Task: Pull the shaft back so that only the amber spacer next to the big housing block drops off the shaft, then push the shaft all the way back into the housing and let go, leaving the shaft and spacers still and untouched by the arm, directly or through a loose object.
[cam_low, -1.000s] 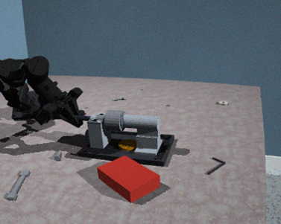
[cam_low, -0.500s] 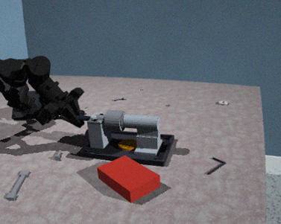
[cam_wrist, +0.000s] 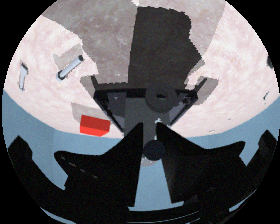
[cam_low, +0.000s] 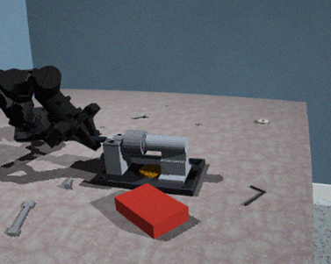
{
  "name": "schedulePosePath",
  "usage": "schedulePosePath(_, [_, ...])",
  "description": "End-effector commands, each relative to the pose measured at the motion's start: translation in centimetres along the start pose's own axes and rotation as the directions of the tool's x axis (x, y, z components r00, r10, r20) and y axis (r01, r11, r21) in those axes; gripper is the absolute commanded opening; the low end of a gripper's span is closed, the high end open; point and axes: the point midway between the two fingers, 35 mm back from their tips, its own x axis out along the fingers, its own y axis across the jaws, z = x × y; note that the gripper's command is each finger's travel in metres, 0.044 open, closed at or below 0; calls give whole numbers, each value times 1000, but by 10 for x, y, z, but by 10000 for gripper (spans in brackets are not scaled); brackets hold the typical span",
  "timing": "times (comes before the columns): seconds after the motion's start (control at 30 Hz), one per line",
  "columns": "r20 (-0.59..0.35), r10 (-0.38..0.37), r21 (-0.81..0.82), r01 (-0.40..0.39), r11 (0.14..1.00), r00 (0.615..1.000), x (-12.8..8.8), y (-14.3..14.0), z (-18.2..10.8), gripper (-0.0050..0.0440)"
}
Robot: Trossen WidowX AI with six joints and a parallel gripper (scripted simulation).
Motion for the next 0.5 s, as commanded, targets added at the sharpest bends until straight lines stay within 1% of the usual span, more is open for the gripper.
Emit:
schedulePosePath(0.0, [-21,0,8,0,1000,1000,0,2,-8,0])
schedulePosePath(0.47, [-21,0,8,0,1000,1000,3,2,-10,0])
